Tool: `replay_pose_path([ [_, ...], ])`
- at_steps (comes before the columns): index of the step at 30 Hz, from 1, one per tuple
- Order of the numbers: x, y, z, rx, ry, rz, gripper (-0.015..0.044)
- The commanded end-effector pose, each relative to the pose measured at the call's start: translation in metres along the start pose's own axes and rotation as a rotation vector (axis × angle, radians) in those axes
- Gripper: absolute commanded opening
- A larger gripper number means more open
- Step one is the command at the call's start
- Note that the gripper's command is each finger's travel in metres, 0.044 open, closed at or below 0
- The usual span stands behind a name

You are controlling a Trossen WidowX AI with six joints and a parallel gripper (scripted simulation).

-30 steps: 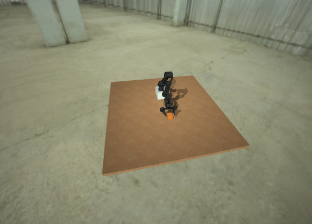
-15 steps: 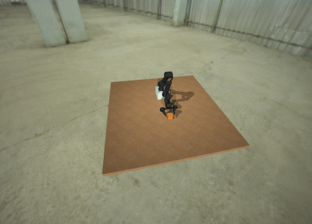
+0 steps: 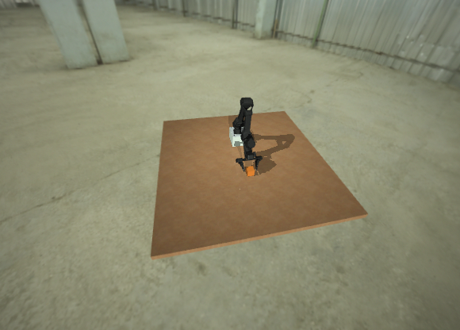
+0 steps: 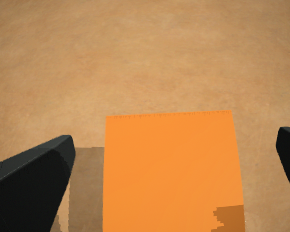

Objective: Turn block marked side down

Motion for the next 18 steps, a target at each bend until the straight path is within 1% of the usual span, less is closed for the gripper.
replay_pose_path([
  [1,-0.002,0.042,0.042,0.199,0.005,0.025,0.044],
  [4,-0.003,0.058,0.049,0.254,0.004,0.03,0.044],
  [15,-0.003,0.057,0.05,0.26,0.004,0.03,0.044],
  [18,-0.004,0.05,0.062,0.334,0.005,0.034,0.044],
])
Point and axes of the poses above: the point midway between the two fingers, 35 mm back from their tips, its own y axis back along the fingers, its own x axis across the jaws, z = x × y, the point moved 8 cm from there along y, back along the fingers, and after that the axes turned 4 degrees about y, right-handed, at the moved point
